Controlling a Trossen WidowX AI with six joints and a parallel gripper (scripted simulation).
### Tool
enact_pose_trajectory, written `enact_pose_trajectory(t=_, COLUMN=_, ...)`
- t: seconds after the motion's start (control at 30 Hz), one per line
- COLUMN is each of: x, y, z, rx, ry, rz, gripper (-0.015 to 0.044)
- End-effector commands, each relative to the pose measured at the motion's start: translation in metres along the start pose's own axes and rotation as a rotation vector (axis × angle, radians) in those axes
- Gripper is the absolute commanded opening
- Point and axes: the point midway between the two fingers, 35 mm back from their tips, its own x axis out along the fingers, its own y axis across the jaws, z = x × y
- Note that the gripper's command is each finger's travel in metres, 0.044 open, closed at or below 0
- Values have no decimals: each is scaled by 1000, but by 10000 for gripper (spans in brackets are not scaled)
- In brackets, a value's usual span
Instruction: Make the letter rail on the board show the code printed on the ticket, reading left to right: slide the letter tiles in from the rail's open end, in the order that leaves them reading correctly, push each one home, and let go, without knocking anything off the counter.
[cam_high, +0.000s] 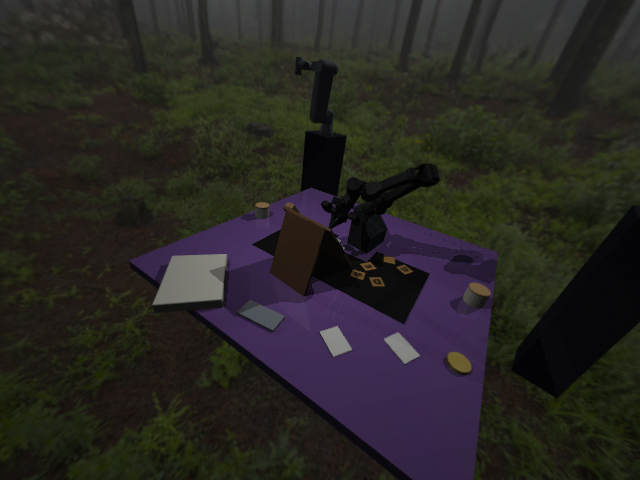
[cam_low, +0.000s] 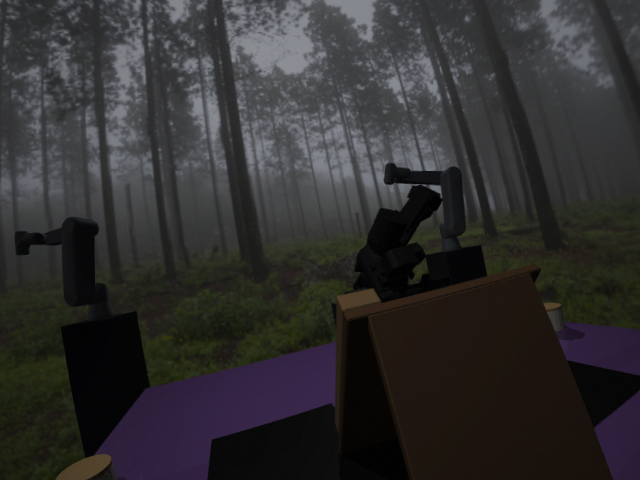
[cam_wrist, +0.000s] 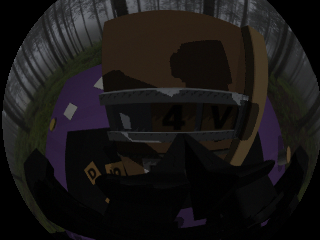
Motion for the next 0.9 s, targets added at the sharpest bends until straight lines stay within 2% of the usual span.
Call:
enact_pose_trajectory(t=0.0, x=11, y=-5, z=7, rx=-8, ry=89, rz=-26, gripper=0)
enact_pose_trajectory(t=0.2, x=22, y=-3, z=13, rx=-9, ry=320, rz=-57, gripper=0)
enact_pose_trajectory(t=0.47, x=17, y=33, z=22, rx=-16, ry=610, rz=-8, gripper=0)
enact_pose_trajectory(t=0.87, x=15, y=41, z=24, rx=-21, ry=654, rz=12, gripper=0)
